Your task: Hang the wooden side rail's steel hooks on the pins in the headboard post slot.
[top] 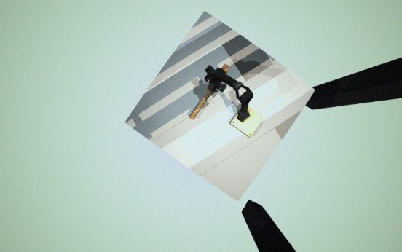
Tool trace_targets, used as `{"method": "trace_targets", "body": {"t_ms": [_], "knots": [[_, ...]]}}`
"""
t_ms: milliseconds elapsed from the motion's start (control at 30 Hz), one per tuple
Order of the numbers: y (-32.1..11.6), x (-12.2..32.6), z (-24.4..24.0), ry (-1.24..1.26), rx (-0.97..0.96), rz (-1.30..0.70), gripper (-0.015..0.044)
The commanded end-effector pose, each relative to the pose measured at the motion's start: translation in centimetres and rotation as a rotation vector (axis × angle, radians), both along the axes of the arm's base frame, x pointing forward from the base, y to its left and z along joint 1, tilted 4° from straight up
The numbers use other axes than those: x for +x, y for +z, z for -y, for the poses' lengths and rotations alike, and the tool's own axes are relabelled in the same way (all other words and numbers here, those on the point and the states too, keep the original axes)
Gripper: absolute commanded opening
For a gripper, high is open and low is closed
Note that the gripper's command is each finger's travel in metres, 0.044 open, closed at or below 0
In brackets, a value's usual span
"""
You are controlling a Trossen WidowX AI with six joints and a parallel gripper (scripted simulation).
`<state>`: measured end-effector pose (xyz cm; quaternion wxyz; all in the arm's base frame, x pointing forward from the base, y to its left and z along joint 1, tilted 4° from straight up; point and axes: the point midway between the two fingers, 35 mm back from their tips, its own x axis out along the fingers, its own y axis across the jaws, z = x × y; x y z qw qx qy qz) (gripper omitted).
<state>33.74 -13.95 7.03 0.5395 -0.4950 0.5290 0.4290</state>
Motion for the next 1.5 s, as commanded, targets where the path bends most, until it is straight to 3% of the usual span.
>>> {"method": "trace_targets", "body": {"t_ms": [0, 1467], "knots": [[0.12, 0.06, 0.11, 0.004, -0.003, 0.005, 0.0], [0.3, 0.07, 0.53, 0.004, -0.003, 0.005, 0.0]]}}
